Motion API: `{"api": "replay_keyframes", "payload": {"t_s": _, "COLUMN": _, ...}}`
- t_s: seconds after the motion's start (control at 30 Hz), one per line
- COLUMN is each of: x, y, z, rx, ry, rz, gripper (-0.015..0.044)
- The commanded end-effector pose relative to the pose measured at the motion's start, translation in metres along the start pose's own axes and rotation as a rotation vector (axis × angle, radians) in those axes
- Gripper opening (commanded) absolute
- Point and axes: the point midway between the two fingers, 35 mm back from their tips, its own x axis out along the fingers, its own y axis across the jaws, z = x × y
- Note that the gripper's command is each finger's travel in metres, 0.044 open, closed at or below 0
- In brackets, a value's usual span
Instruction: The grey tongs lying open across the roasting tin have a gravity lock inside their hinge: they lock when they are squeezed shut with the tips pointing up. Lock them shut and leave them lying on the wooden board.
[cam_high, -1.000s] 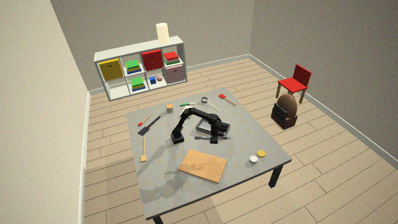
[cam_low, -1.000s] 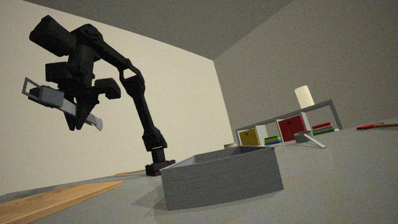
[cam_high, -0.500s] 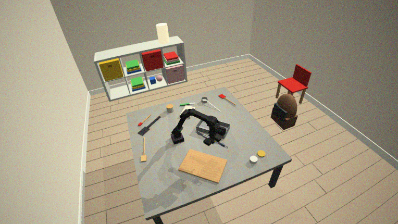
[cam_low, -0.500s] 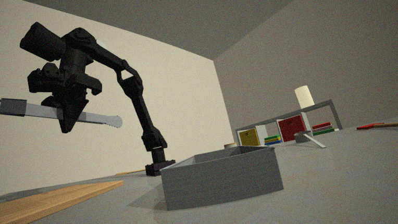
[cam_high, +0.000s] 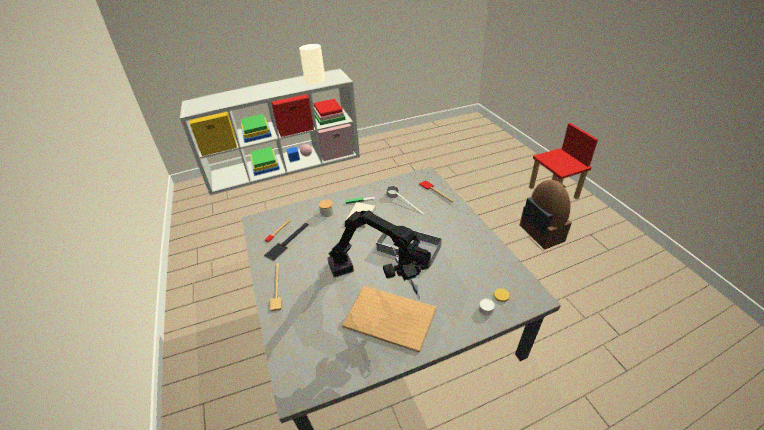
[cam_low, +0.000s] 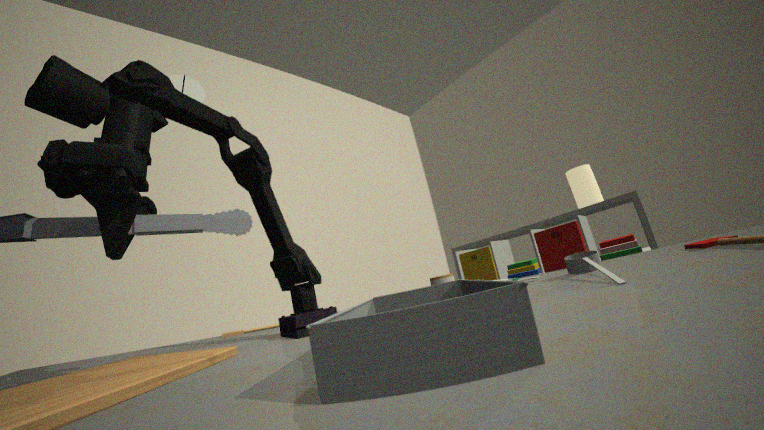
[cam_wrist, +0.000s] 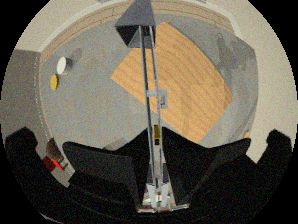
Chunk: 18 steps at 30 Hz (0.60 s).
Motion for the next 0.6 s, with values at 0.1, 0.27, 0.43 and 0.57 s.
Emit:
{"api": "replay_keyframes", "payload": {"t_s": 0.1, "x": -0.001, "y": -0.011, "z": 0.009, "rx": 0.287, "ry": -0.001, "rz": -0.002, "gripper": -0.015}}
{"api": "replay_keyframes", "payload": {"t_s": 0.27, "x": -0.001, "y": -0.018, "z": 0.015, "rx": 0.485, "ry": -0.001, "rz": -0.003, "gripper": -0.015}}
{"api": "replay_keyframes", "payload": {"t_s": 0.43, "x": -0.001, "y": -0.026, "z": 0.02, "rx": 0.682, "ry": -0.002, "rz": -0.004, "gripper": -0.015}}
{"api": "replay_keyframes", "payload": {"t_s": 0.57, "x": -0.001, "y": -0.032, "z": 0.024, "rx": 0.84, "ry": -0.003, "rz": -0.004, "gripper": -0.015}}
